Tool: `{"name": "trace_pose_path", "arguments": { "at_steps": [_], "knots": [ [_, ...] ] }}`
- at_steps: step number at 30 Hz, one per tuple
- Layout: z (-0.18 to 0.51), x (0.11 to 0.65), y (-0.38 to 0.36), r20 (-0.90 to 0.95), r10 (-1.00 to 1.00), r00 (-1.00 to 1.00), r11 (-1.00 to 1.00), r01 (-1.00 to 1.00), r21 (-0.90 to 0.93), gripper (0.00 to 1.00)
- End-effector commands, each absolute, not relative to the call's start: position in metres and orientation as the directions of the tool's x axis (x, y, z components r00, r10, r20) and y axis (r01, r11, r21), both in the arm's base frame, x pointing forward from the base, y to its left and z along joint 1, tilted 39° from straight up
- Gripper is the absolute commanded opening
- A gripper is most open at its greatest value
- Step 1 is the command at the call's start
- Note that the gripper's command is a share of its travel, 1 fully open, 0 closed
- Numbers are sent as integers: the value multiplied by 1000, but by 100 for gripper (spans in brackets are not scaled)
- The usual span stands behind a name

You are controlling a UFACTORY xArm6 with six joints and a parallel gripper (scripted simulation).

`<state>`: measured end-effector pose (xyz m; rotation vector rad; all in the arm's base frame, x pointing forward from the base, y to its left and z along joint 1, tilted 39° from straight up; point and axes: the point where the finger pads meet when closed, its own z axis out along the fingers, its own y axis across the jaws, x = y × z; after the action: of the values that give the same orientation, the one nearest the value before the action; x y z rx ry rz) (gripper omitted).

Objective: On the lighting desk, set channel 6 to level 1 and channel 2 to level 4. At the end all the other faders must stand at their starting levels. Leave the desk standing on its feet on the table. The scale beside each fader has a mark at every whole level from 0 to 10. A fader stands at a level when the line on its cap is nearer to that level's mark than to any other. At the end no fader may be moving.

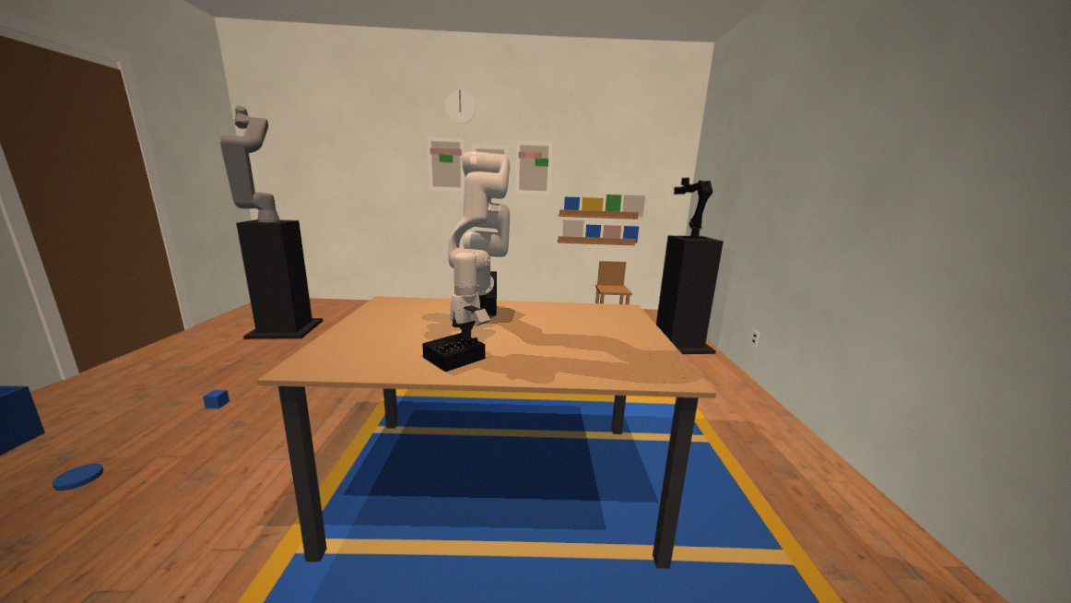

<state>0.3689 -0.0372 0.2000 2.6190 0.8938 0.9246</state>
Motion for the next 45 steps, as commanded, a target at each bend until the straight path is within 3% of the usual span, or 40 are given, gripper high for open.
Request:
{"name": "trace_pose_path", "arguments": {
  "at_steps": [1,45],
  "knots": [
    [203,371,-36,495,614,615,-790,471,393,0],
    [201,369,-38,495,614,615,-790,471,393,0]
  ]
}}
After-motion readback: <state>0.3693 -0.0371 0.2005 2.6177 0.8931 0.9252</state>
